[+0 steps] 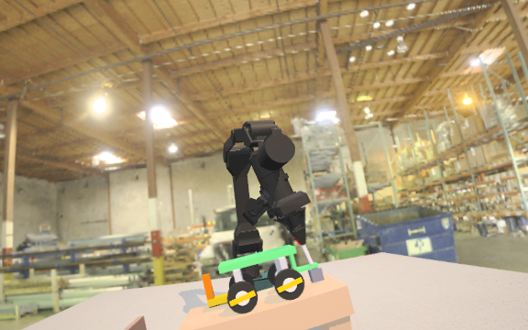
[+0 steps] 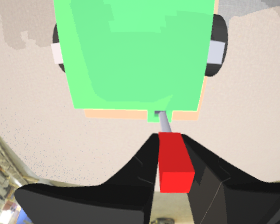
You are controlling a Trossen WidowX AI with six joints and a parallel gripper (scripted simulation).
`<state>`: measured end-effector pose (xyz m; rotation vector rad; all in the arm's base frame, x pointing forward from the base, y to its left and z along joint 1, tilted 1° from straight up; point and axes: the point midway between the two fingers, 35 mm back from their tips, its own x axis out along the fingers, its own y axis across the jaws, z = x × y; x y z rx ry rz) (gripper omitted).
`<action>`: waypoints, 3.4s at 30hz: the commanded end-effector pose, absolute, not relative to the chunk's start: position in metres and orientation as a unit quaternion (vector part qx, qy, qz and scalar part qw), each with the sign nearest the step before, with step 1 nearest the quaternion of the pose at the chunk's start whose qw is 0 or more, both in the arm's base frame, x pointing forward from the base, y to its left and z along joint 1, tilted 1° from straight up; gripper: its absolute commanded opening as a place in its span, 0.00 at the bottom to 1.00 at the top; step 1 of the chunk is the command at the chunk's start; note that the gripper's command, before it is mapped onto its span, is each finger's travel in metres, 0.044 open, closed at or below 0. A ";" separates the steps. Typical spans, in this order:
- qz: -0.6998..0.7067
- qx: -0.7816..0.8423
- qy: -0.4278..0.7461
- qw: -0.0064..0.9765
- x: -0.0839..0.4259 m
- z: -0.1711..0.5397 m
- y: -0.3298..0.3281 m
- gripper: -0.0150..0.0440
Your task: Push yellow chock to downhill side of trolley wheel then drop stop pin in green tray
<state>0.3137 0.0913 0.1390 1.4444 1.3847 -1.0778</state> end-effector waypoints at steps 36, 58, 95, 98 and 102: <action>-0.424 0.579 0.553 0.423 0.315 0.153 0.114 0.25; -0.425 0.579 0.554 0.422 0.273 0.150 0.125 0.25; -0.427 0.577 0.553 0.422 0.235 0.136 0.057 0.25; -0.427 0.577 0.553 0.423 0.235 0.134 0.046 0.25; -0.428 0.577 0.553 0.423 0.235 0.132 0.031 0.25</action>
